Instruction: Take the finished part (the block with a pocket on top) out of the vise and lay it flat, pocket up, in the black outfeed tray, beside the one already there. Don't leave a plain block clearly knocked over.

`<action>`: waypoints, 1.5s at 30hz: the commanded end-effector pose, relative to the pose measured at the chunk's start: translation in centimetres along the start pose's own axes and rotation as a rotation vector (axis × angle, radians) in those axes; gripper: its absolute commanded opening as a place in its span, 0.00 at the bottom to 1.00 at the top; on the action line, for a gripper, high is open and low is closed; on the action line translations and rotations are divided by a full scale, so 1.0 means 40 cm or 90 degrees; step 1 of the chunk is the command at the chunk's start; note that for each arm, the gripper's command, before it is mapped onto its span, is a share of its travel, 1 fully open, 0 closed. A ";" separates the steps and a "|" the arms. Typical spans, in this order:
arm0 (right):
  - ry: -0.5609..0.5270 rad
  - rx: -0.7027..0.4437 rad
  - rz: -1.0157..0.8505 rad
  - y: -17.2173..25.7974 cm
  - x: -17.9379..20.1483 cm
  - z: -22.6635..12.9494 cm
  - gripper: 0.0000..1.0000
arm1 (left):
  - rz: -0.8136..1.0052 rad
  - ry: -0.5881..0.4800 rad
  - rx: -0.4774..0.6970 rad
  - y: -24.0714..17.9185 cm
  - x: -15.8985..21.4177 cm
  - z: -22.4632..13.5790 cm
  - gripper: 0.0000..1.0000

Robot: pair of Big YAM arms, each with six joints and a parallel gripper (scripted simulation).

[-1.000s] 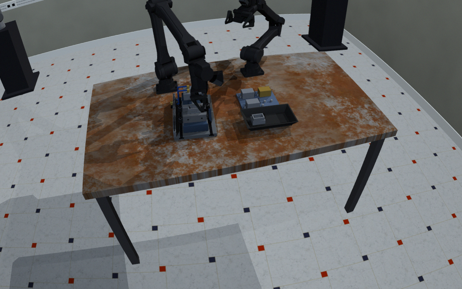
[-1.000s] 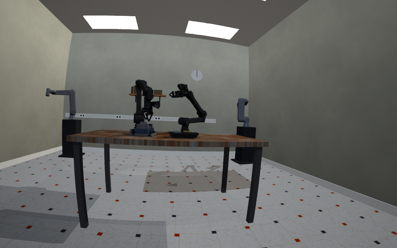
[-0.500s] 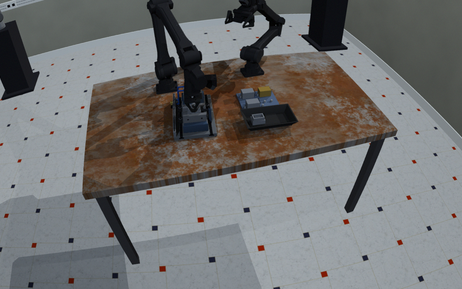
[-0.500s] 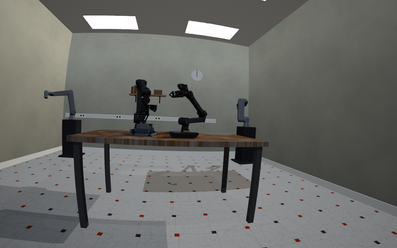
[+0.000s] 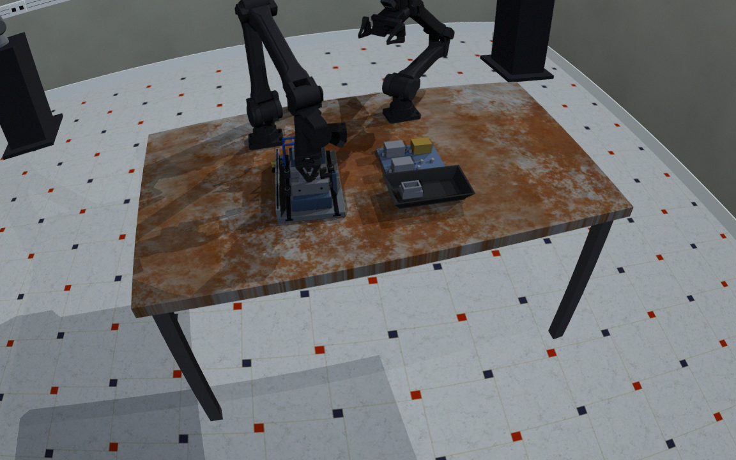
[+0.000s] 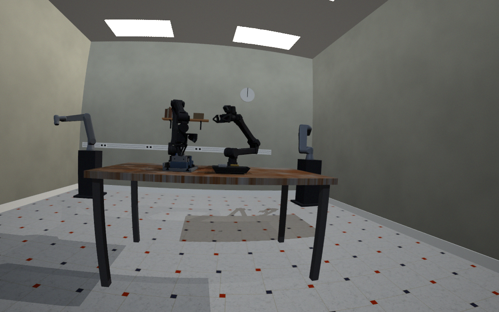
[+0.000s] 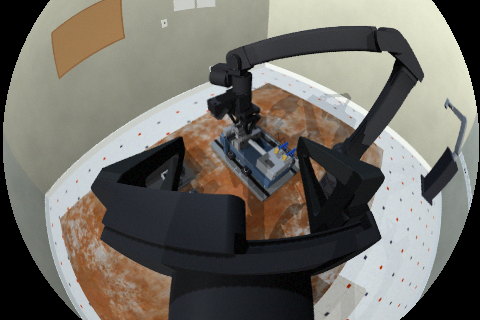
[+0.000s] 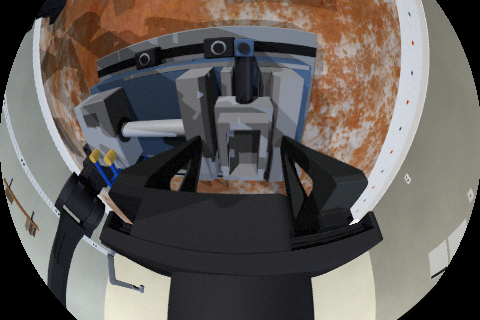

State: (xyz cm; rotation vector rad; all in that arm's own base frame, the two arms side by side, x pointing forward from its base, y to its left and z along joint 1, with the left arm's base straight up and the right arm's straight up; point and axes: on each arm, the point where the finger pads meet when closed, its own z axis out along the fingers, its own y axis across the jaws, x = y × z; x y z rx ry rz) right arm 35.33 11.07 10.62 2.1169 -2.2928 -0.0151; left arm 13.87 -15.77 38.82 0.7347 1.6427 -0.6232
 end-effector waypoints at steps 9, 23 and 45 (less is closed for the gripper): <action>-0.016 0.040 -0.010 -0.031 -0.012 -0.048 0.24 | 0.008 -0.028 0.006 -0.007 -0.045 -0.014 1.00; -0.019 0.047 -0.005 -0.028 -0.013 -0.229 0.32 | 0.008 -0.028 0.006 -0.007 -0.045 -0.014 1.00; -0.022 0.028 0.002 -0.040 -0.483 -0.170 0.32 | 0.068 0.044 -0.060 0.077 -0.022 0.033 1.00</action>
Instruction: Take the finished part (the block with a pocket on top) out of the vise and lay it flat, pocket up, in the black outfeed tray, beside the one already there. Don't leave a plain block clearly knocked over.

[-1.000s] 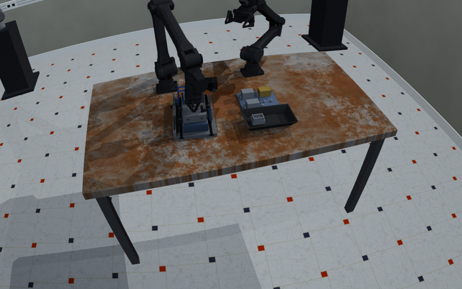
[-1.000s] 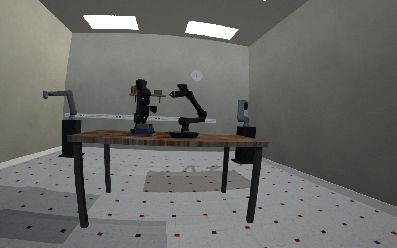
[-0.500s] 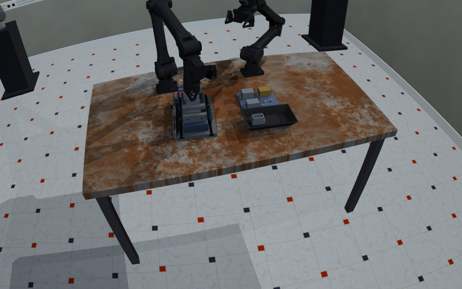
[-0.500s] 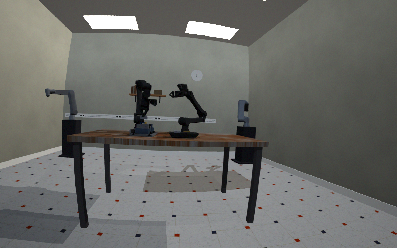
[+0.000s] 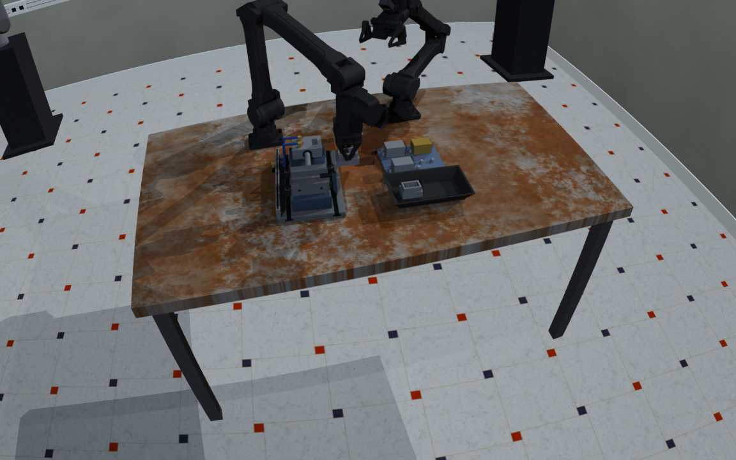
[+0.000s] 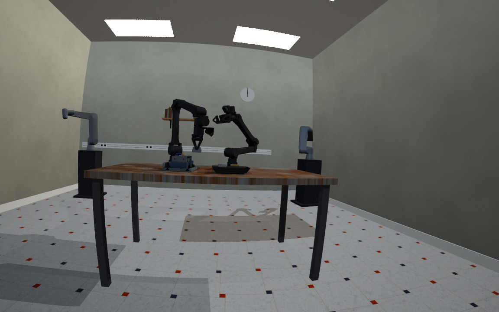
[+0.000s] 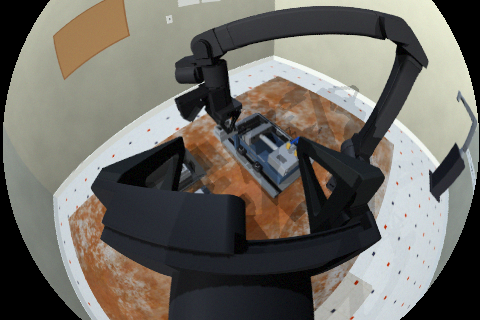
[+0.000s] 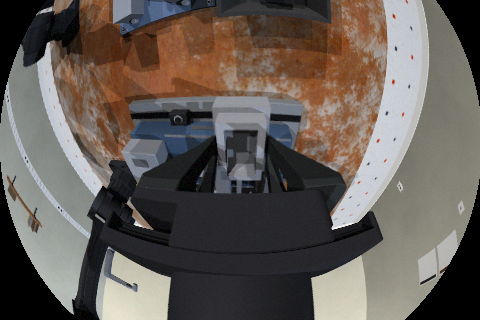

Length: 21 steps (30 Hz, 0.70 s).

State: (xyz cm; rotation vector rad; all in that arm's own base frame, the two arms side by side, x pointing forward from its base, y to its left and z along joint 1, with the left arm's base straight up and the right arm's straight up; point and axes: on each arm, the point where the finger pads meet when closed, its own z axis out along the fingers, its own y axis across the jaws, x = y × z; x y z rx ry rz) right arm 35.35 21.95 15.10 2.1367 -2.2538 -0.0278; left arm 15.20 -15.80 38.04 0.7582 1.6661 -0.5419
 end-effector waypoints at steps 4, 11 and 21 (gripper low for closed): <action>-0.023 0.035 0.009 -0.069 -0.321 -0.049 0.32 | 0.038 0.046 -0.049 0.081 -0.003 0.032 1.00; -0.024 0.033 -0.005 -0.072 -0.472 -0.036 0.32 | 0.039 0.082 -0.076 0.139 0.025 0.054 1.00; -0.026 0.032 -0.026 -0.078 -0.673 -0.004 0.32 | 0.026 0.129 -0.116 0.254 0.069 0.065 1.00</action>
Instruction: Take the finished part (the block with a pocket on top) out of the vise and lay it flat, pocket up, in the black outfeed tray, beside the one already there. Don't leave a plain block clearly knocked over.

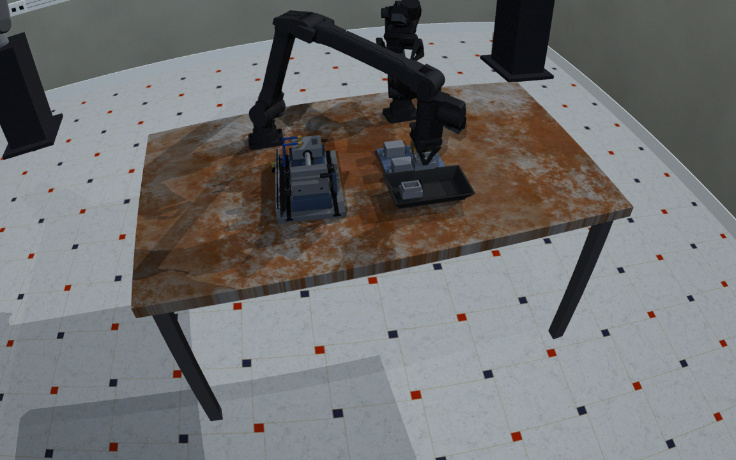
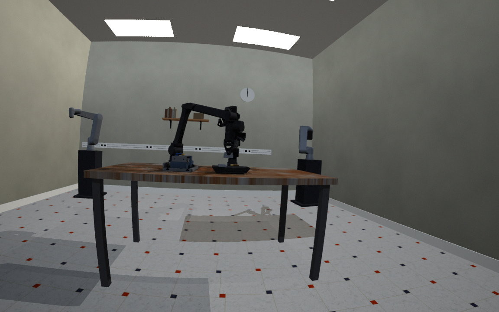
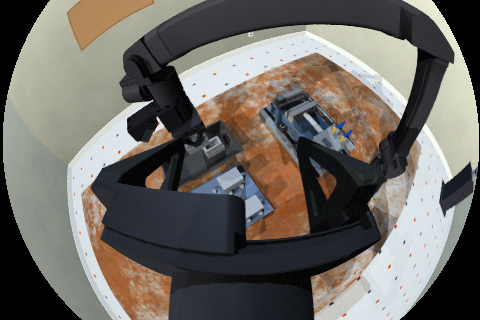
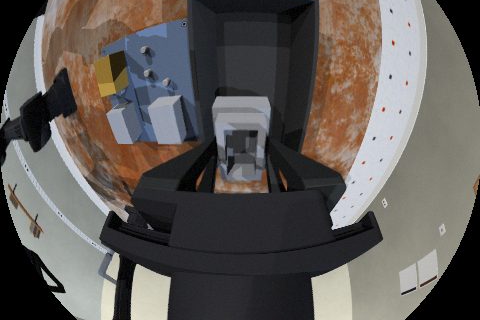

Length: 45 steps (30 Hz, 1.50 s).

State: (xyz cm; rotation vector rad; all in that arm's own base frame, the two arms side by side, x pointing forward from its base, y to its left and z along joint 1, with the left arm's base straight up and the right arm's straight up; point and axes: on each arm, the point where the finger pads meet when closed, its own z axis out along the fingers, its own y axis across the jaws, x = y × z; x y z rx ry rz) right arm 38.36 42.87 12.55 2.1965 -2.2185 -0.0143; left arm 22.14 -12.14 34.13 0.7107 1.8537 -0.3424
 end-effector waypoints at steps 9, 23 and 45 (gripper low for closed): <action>-0.029 0.025 -0.005 -0.048 -0.205 -0.011 0.32 | -0.001 0.038 -0.048 0.180 0.022 0.004 1.00; -0.025 0.022 -0.002 -0.050 -0.197 0.050 0.32 | -0.062 0.036 -0.103 0.369 0.101 -0.055 1.00; -0.043 0.037 -0.008 -0.057 -0.204 0.039 0.65 | -0.094 0.022 -0.119 0.413 0.119 -0.085 1.00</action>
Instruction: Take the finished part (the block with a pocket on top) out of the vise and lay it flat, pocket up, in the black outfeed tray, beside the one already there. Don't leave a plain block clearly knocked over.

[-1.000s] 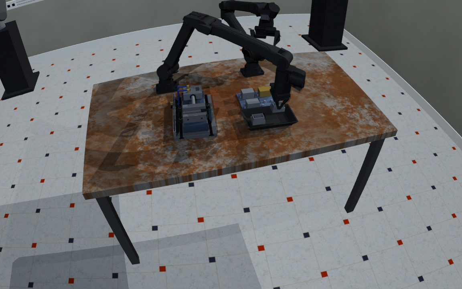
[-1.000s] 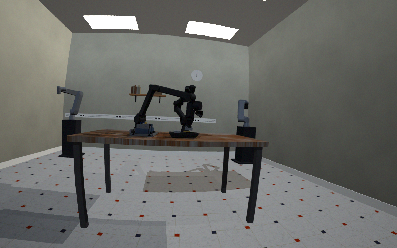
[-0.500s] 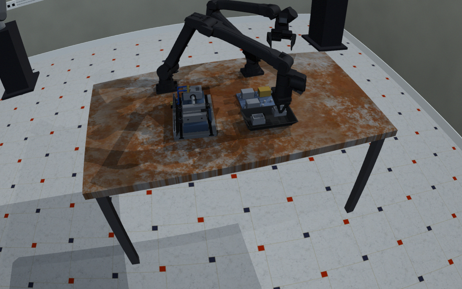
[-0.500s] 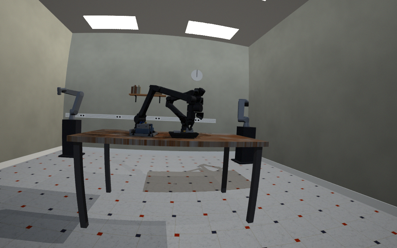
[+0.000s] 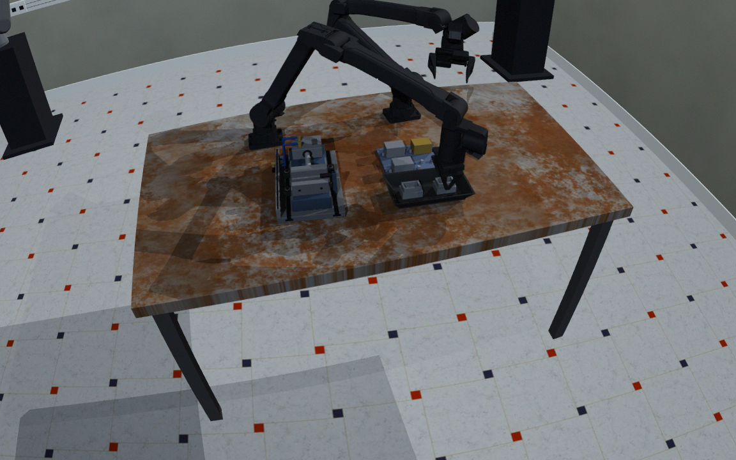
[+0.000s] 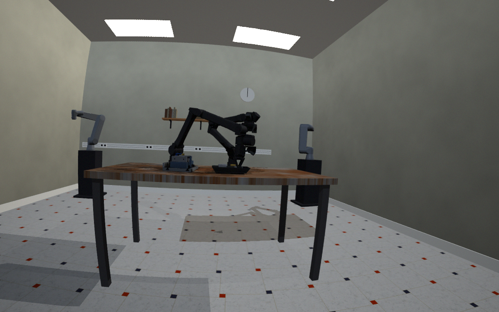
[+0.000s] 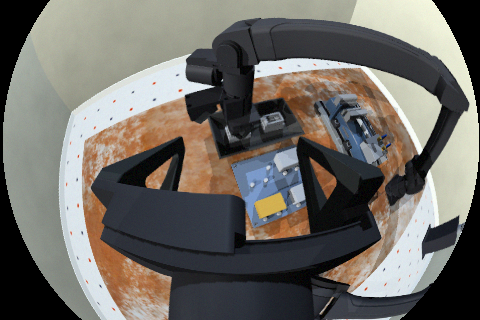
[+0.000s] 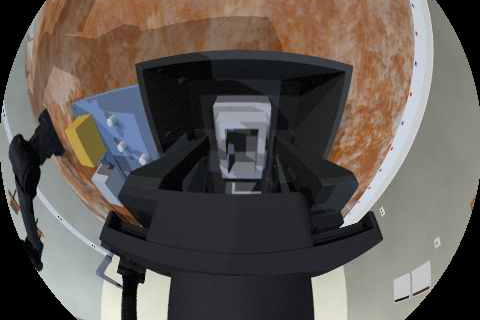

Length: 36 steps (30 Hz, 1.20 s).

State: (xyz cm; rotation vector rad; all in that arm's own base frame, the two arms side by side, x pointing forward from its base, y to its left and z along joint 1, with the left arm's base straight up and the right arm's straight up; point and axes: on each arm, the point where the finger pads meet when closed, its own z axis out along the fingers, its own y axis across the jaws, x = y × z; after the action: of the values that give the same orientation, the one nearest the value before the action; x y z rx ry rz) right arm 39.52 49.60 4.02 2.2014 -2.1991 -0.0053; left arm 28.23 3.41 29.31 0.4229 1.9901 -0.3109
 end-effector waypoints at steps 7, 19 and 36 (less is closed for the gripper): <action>-0.052 0.041 -0.001 -0.024 -0.026 -0.269 0.65 | 0.040 -0.020 -0.019 0.017 -0.077 -0.035 1.00; -0.096 0.037 -0.009 -0.024 0.005 -0.262 0.65 | 0.040 -0.020 -0.019 0.017 -0.077 -0.035 1.00; -0.365 0.040 0.003 -0.021 0.016 -0.232 0.65 | 0.040 -0.020 -0.019 0.017 -0.077 -0.035 1.00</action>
State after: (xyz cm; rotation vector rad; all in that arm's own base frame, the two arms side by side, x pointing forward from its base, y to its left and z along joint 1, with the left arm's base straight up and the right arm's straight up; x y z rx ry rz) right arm 39.21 48.94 10.29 2.3579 -2.3669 -0.4769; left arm 28.22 3.41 29.31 0.4279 1.9889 -0.3082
